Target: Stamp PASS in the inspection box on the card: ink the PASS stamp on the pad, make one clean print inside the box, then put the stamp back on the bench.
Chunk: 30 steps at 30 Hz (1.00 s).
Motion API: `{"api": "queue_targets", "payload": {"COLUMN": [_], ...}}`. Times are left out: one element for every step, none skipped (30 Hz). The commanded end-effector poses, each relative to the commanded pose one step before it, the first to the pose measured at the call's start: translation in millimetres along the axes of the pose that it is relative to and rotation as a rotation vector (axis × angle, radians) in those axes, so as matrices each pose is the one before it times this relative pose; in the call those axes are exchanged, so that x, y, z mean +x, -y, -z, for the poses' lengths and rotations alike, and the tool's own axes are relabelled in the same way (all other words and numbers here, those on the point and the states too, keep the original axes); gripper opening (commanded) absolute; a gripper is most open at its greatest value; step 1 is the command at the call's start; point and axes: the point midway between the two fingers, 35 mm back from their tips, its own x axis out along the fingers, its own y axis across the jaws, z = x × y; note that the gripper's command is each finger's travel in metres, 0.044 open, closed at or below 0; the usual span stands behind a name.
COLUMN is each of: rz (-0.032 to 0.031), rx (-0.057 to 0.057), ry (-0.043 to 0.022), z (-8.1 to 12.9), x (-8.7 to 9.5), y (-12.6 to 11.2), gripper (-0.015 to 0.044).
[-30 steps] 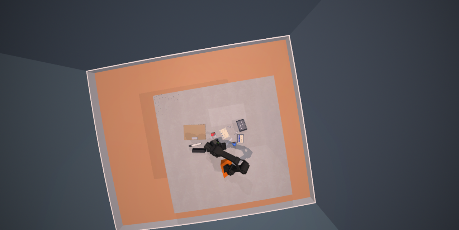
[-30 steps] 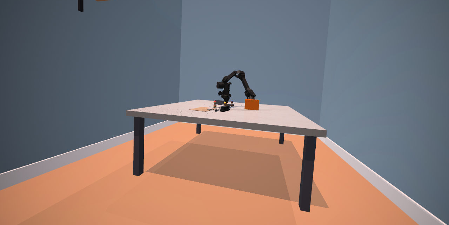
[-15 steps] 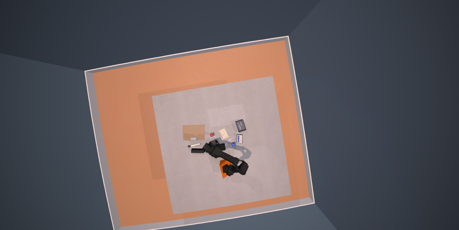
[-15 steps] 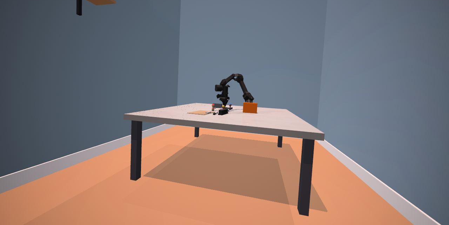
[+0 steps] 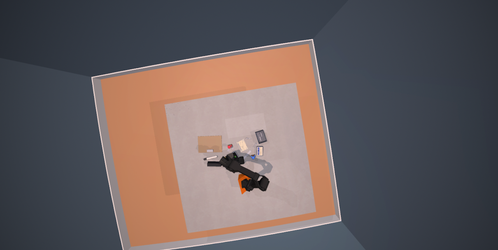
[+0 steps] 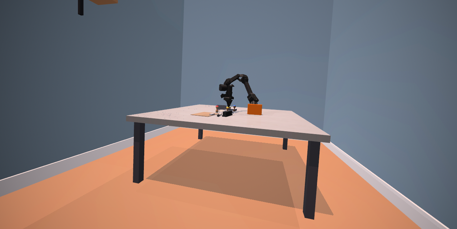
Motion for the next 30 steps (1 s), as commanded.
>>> {"api": "queue_targets", "payload": {"rz": [-0.00512, -0.00007, -0.00006, -0.00005, -0.00004, -0.00003, -0.00002, -0.00001, 0.0, 0.00001, 0.00002, 0.00003, 0.00004, 0.00005, 0.00006, 0.00008, 0.00007, 0.00005, -0.00027, -0.00079, -0.00124, -0.00137, -0.00122, -0.00106, -0.00091, -0.00076, -0.0006, -0.00045, -0.00029, -0.00014], "rx": [0.0069, 0.0, 0.0, 0.0, 0.0, 0.0, 0.0, 0.0, 0.0, 0.0, 0.0, 0.0, 0.0, 0.0, 0.0, 0.0, 0.0, 0.0, -0.0035, -0.0105, -0.0175, -0.0213, -0.0212, -0.0212, -0.0211, -0.0211, -0.0211, -0.021, -0.021, -0.021], "ry": [0.00036, -0.00003, -0.00003, -0.00003, -0.00004, -0.00004, -0.00004, -0.00004, -0.00004, -0.00004, -0.00004, -0.00004, -0.00004, -0.00004, -0.00004, -0.00004, -0.00004, -0.00002, 0.0001, 0.00032, 0.00056, 0.00074, 0.00078, 0.00082, 0.00085, 0.00086, 0.00087, 0.00087, 0.00086, 0.00084], "z": [-1.31, 0.01, 0.02, 0.02, 0.03, 0.04, 0.05, 0.06, 0.07, 0.08, 0.09, 0.1, 0.1, 0.11, 0.12, 0.13, 0.11, 0.07, -0.69, -2.06, -3.41, -4.1, -4.04, -3.97, -3.89, -3.8, -3.7, -3.6, -3.49, -3.38], "x": [-7.54, -1.62, -1.62, -1.62, -1.63, -1.63, -1.63, -1.63, -1.63, -1.64, -1.64, -1.64, -1.64, -1.64, -1.64, -1.65, -1.35, -0.81, -0.07, -0.22, -0.34, -0.38, -0.35, -0.31, -0.28, -0.24, -0.21, -0.17, -0.13, -0.1], "y": [-0.26, 0.02, 0.02, 0.03, 0.04, 0.04, 0.05, 0.06, 0.06, 0.07, 0.08, 0.09, 0.09, 0.1, 0.11, 0.11, 0.1, 0.06, 0.29, 0.89, 1.57, 2.07, 2.25, 2.43, 2.6, 2.78, 2.95, 3.11, 3.27, 3.43], "gripper": [0.0, 0.0, 0.0, 0.0, 0.0, 0.0, 0.0, 0.0, 0.0, 0.0, 0.0, 0.0, 0.0, 0.0, 0.0, 0.0, 0.0, 0.0, 0.0, 0.0, 0.0, 0.0, 0.0, 0.0, 0.0, 0.0, 0.0, 0.0, 0.0, 0.0]}}
